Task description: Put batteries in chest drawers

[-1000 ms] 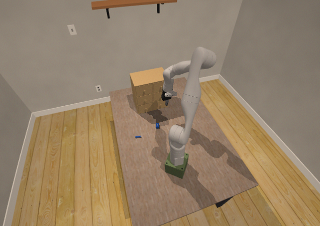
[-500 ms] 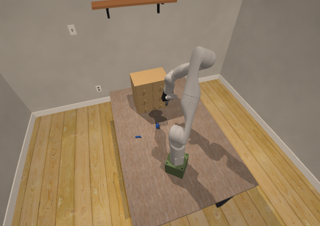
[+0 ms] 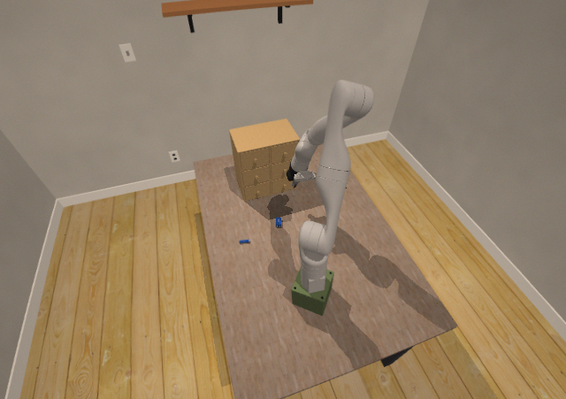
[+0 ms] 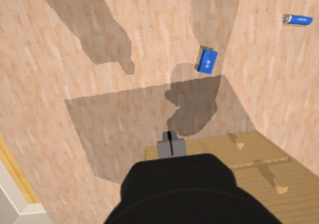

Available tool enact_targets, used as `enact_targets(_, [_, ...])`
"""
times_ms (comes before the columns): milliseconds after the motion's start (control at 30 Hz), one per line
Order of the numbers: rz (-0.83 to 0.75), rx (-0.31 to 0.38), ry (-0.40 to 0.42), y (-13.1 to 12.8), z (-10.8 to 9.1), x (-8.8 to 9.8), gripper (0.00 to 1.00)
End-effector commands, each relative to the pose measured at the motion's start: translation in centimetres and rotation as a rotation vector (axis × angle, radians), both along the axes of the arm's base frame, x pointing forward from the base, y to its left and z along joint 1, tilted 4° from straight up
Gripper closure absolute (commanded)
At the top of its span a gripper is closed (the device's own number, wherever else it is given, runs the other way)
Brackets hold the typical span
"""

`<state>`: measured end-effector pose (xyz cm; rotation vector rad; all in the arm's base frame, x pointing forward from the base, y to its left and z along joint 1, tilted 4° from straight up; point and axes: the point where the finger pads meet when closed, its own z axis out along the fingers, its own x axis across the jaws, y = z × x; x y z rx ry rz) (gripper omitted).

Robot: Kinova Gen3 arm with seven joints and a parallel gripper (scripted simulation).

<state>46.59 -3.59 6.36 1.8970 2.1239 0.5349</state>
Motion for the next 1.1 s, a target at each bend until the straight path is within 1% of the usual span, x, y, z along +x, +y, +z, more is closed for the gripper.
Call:
enact_targets(0, [0.014, -0.009, -0.023, 0.6, -0.2, 0.1, 1.0])
enact_targets(367, [0.008, 0.003, -0.113, 0.8, -1.3, 0.9, 1.0])
enact_targets(433, [0.008, 0.003, -0.113, 0.8, -1.3, 0.9, 1.0])
enact_targets(933, [0.002, 0.018, -0.221, 1.0, -2.6, 1.9, 1.0])
enact_targets(1067, [0.002, 0.02, -0.234, 1.0, -2.8, 2.0, 1.0])
